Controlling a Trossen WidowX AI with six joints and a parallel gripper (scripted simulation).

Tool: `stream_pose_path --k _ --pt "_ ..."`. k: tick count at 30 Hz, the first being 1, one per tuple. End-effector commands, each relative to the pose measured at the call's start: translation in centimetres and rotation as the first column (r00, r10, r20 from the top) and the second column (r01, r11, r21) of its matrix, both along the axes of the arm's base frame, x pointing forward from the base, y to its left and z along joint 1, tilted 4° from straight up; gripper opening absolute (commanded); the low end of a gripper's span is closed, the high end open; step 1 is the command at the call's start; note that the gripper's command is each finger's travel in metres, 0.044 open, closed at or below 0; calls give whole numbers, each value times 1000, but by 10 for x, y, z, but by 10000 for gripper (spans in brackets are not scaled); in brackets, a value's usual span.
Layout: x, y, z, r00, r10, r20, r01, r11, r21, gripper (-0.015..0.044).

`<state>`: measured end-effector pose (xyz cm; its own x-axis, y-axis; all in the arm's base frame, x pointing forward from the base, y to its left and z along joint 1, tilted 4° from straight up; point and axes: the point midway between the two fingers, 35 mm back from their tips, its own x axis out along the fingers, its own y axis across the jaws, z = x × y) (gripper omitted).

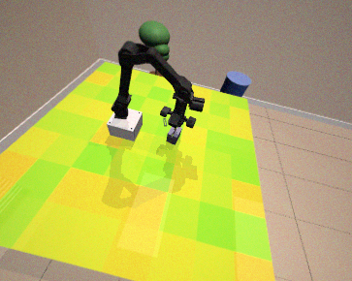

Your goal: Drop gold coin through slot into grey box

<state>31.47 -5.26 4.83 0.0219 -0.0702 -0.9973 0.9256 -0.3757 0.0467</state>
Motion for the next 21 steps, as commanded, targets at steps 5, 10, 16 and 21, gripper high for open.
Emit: stream_pose_path --k 5,10,16,21 --pt "1 0 -4 1000 -3 1 3 1000 0 0" --pt "1 -1 -7 1000 -3 1 3 1000 0 0" --pt "1 -1 -10 1000 -1 1 1 1000 0 0" --pt "1 -1 -13 1000 1 1 -1 1000 -1 0"
